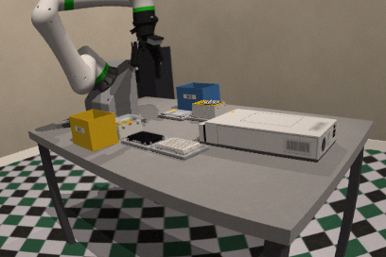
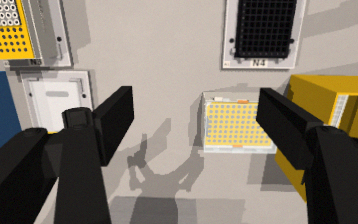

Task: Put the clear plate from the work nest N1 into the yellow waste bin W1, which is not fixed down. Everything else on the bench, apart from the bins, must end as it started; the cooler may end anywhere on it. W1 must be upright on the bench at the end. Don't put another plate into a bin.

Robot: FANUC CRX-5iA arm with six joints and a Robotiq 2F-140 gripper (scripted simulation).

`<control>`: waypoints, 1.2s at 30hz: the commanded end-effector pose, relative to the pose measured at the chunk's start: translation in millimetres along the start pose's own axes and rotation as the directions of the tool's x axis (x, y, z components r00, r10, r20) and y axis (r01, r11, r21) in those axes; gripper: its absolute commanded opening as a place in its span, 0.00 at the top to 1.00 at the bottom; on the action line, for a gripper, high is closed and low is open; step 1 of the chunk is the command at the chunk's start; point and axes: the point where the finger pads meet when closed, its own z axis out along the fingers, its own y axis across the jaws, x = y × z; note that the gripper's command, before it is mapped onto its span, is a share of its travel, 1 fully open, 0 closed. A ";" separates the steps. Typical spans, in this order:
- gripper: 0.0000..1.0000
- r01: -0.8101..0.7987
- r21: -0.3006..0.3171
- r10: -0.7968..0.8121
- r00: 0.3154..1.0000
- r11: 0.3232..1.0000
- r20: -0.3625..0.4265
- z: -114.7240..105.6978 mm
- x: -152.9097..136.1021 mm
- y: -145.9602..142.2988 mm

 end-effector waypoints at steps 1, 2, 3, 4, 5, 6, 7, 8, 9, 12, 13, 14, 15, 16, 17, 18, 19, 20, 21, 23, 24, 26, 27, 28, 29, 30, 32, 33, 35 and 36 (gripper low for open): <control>0.30 0.000 0.000 0.000 1.000 1.000 -0.001 -4.9 6.6 -14.3; 0.30 0.000 0.000 0.000 1.000 1.000 -0.001 -5.9 8.0 -17.8; 0.30 0.000 0.000 0.000 1.000 1.000 -0.001 -6.9 9.5 -21.4; 0.30 0.000 0.000 0.000 1.000 1.000 -0.001 -8.0 11.0 -25.0; 0.30 0.000 0.000 0.000 1.000 1.000 -0.001 -9.0 12.5 -28.5; 0.30 0.000 0.000 0.000 1.000 1.000 -0.001 -10.1 14.0 -32.1; 0.30 0.000 0.000 0.000 1.000 1.000 -0.001 -10.1 14.0 -32.1; 0.30 0.000 0.000 0.000 1.000 1.000 -0.001 -10.1 14.0 -32.1; 0.30 0.000 0.000 0.000 1.000 1.000 -0.001 -11.1 15.5 -35.7; 0.30 0.000 0.000 0.000 1.000 1.000 -0.001 -14.3 19.9 -46.4; 0.30 0.000 0.000 0.000 1.000 1.000 -0.001 -15.3 21.4 -49.9; 0.30 0.000 0.000 0.000 1.000 1.000 -0.001 -16.4 22.9 -53.5; 0.30 0.000 0.000 0.000 1.000 1.000 -0.001 -17.4 24.3 -57.1; 0.30 0.000 0.000 0.000 1.000 1.000 -0.001 -18.5 25.8 -60.6; 0.30 0.000 0.000 0.000 1.000 1.000 -0.001 -19.5 27.3 -64.2; 0.30 0.000 0.000 0.000 1.000 1.000 -0.001 -20.6 28.8 -67.8; 0.30 0.000 0.000 0.000 1.000 1.000 -0.001 -21.6 30.3 -71.3; 0.30 0.000 0.000 0.000 1.000 1.000 -0.001 -22.7 31.7 -74.9; 0.30 0.000 0.000 0.000 1.000 1.000 -0.001 -22.7 31.8 -75.0; 0.30 0.000 0.000 0.000 1.000 1.000 -0.001 -22.7 31.8 -75.0; 0.30 0.000 0.000 0.000 1.000 1.000 -0.001 -22.7 31.8 -75.0; 0.30 0.000 0.000 0.000 1.000 1.000 -0.001 -22.7 31.8 -75.0; 0.30 0.000 0.000 0.000 1.000 1.000 -0.001 -22.7 31.8 -75.0; 0.30 0.000 0.000 0.000 1.000 1.000 -0.001 -22.7 31.8 -75.0; 0.30 0.000 0.000 0.000 1.000 1.000 -0.001 -22.7 31.8 -75.0; 0.30 0.000 0.000 0.000 1.000 1.000 -0.001 -22.7 31.8 -74.9; 0.30 0.000 0.000 0.000 1.000 1.000 -0.001 -22.7 31.8 -75.0; 0.30 0.000 0.000 0.000 1.000 1.000 -0.001 -22.7 31.8 -75.0; 0.30 0.000 0.000 0.000 1.000 1.000 -0.001 -22.7 31.8 -75.0; 0.30 0.000 0.000 0.000 1.000 1.000 -0.001 -22.7 31.8 -75.0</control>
